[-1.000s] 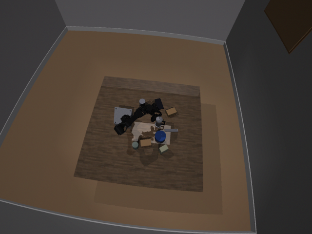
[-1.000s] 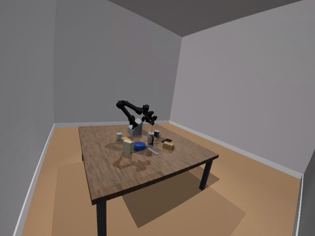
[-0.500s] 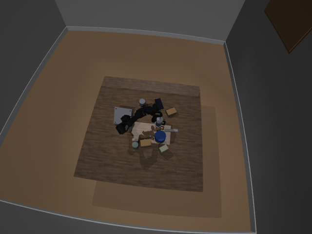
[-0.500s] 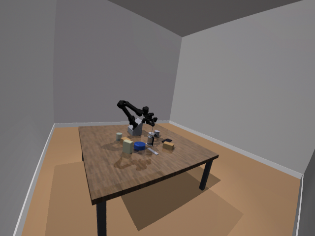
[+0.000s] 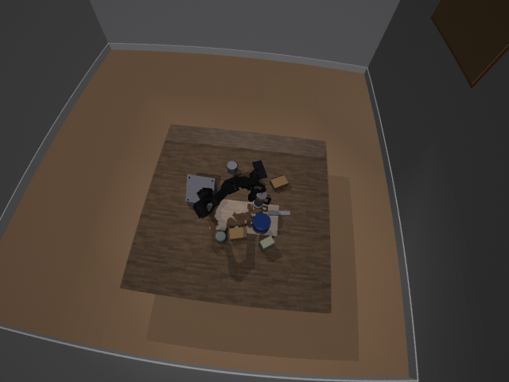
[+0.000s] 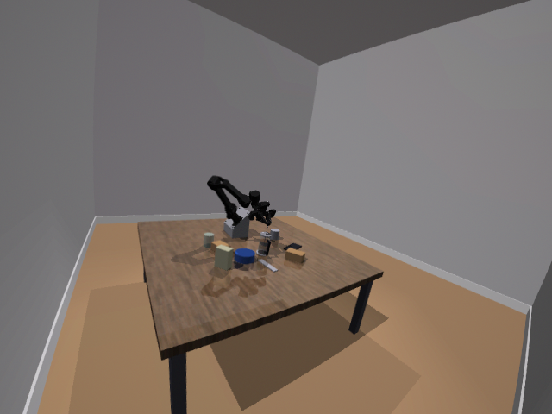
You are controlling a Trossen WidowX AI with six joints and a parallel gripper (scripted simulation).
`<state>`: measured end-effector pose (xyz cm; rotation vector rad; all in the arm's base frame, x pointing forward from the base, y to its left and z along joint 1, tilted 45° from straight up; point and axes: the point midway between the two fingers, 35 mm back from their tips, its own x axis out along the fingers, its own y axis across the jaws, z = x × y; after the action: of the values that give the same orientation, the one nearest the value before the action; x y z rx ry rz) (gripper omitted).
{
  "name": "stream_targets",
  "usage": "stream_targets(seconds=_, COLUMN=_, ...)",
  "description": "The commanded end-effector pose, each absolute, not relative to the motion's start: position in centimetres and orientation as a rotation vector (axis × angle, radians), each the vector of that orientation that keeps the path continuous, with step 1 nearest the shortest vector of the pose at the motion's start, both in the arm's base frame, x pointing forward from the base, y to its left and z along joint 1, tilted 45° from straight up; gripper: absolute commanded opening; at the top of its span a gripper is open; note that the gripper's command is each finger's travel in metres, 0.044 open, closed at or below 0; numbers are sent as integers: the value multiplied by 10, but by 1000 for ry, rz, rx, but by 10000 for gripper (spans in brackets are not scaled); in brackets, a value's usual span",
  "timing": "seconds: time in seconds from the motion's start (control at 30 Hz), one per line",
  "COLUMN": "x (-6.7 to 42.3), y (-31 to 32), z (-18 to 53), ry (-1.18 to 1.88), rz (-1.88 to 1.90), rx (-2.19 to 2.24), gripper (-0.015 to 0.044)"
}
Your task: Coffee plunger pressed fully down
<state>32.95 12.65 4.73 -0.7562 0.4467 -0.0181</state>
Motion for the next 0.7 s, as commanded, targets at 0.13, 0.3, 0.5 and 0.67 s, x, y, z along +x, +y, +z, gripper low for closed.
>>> stream_targets(seconds=0.13, x=327, y=103, z=23, ry=505, rz=-33, rx=-797, gripper=116)
stream_targets(seconds=0.3, x=330, y=98, z=18, ry=503, rz=-34, rx=-798, gripper=116)
stream_targets(seconds=0.5, x=337, y=95, z=14, ry=501, rz=-35, rx=-799, gripper=116)
stream_targets(seconds=0.67, x=340, y=97, z=14, ry=500, rz=-35, rx=-799, gripper=116)
